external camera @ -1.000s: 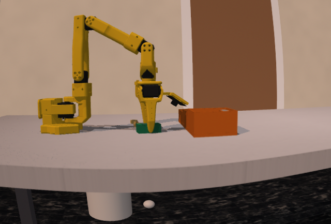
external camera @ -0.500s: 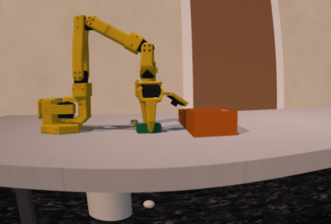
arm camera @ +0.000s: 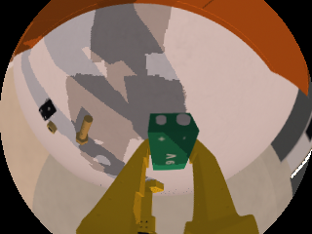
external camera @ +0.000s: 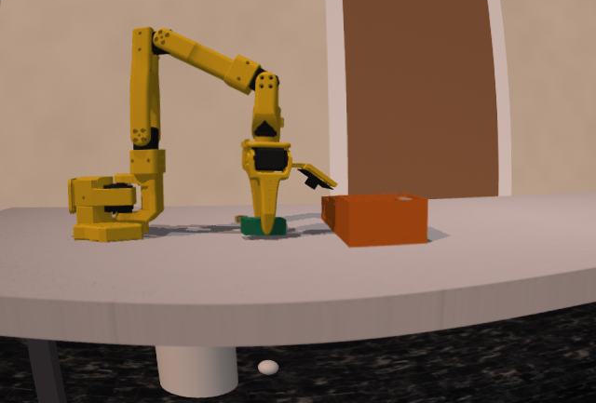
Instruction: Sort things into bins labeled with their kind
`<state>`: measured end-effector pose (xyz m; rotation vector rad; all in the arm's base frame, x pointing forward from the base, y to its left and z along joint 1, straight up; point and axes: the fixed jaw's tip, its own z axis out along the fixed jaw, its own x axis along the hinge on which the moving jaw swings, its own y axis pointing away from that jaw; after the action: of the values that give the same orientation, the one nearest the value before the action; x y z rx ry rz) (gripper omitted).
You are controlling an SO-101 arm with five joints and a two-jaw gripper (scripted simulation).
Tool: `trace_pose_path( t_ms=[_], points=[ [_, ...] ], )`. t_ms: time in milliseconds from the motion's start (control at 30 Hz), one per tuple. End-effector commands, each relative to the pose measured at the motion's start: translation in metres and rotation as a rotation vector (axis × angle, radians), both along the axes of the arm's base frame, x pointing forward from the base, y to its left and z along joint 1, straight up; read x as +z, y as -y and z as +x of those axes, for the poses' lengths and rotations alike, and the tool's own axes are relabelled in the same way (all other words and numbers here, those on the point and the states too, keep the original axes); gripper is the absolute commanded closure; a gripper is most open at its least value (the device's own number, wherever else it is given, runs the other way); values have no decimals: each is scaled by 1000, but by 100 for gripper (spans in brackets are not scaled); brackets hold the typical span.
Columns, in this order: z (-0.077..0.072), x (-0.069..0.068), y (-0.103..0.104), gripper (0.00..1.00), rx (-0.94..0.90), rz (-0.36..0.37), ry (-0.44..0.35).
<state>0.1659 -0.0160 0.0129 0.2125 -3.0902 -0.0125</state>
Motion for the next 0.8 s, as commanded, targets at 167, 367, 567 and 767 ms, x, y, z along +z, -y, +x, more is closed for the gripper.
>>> trace_pose_path(
  t_ms=[167,367,567,767],
  points=[
    [10,30,3,100,1,-7,61],
    [9,43,3,100,1,-7,61],
    [8,46,3,100,1,-7,61],
    [9,47,4,100,-1,-8,62]
  ],
)
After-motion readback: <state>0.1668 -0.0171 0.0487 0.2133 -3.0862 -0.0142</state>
